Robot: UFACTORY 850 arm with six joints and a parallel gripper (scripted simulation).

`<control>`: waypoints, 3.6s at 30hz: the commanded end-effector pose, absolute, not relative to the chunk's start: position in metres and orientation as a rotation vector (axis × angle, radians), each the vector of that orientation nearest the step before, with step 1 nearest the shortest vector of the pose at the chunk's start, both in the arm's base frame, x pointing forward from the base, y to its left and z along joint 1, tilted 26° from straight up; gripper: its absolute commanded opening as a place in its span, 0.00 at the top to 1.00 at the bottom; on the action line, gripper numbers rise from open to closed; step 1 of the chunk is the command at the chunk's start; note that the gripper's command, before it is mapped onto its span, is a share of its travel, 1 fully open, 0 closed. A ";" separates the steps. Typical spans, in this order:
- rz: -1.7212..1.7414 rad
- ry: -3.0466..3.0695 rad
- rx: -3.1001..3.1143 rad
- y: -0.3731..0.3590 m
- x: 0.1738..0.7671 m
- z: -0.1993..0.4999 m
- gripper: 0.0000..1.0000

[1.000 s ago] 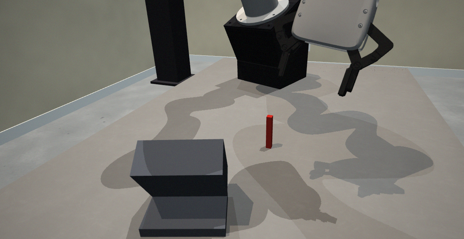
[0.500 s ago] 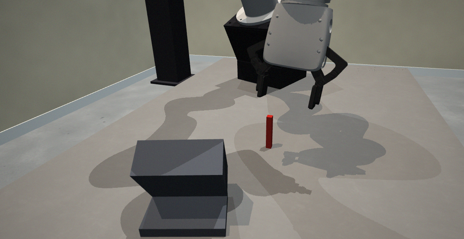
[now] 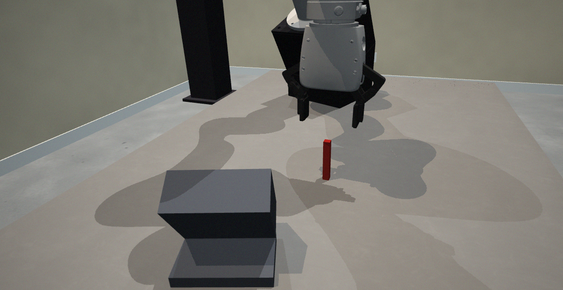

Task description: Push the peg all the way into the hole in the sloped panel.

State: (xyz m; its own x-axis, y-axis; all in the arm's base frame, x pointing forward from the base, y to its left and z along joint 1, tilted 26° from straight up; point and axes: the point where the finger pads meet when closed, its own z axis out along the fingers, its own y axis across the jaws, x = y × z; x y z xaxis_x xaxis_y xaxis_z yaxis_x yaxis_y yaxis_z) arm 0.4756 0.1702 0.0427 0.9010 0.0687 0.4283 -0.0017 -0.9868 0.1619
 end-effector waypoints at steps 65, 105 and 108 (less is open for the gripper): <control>0.626 0.067 2.924 0.156 0.488 -0.012 0.91; 0.731 0.155 2.836 0.132 0.481 0.053 1.00; 0.739 0.162 2.830 0.130 0.482 0.053 1.00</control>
State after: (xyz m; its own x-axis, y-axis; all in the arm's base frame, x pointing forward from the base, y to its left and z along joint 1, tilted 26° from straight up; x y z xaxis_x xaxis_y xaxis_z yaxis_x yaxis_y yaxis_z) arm 0.4792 0.1336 0.0519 0.8748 0.1481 0.4613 0.0473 -0.9737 0.2229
